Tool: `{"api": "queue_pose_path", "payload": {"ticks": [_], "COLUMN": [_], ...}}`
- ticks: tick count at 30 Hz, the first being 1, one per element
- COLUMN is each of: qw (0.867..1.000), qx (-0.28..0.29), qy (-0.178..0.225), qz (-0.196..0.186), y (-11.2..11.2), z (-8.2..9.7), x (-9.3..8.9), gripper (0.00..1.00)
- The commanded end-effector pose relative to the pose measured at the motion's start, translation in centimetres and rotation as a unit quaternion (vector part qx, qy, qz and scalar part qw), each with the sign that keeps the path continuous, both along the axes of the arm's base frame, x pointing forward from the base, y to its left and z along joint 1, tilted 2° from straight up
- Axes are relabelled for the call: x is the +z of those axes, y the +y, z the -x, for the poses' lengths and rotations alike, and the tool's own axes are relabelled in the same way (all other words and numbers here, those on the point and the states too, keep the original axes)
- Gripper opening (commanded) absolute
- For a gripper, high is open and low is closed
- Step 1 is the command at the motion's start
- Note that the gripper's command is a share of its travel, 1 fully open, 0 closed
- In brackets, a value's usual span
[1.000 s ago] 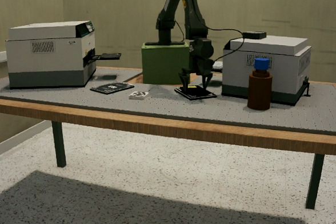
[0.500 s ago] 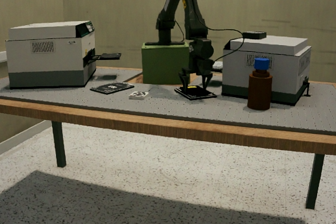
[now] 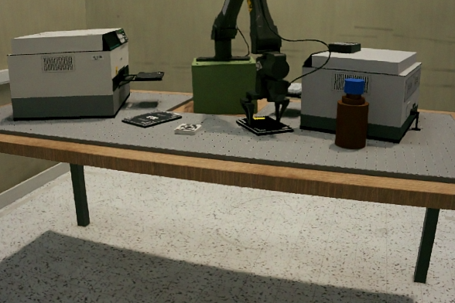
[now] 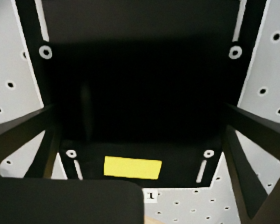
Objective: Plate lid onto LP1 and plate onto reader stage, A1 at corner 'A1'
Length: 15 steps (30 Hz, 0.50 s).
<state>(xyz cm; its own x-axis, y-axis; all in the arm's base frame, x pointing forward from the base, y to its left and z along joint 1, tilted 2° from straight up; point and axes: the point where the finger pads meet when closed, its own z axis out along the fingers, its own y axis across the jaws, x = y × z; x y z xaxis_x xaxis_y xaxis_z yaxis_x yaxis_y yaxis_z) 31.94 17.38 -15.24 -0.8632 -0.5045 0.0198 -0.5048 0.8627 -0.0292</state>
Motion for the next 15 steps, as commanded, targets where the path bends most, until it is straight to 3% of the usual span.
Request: {"api": "queue_pose_path", "payload": {"ticks": [1, 13, 15], "qw": [1.000, 1.000, 1.000], "qx": [0.000, 0.000, 0.001], "qy": [-0.009, -0.009, -0.013], "qz": [-0.006, -0.006, -0.012], "y": [0.32, 0.32, 0.48], "z": [-0.52, -0.52, -0.69], "x": [0.42, 0.42, 1.21], "gripper": [1.00, 1.00, 1.00]}}
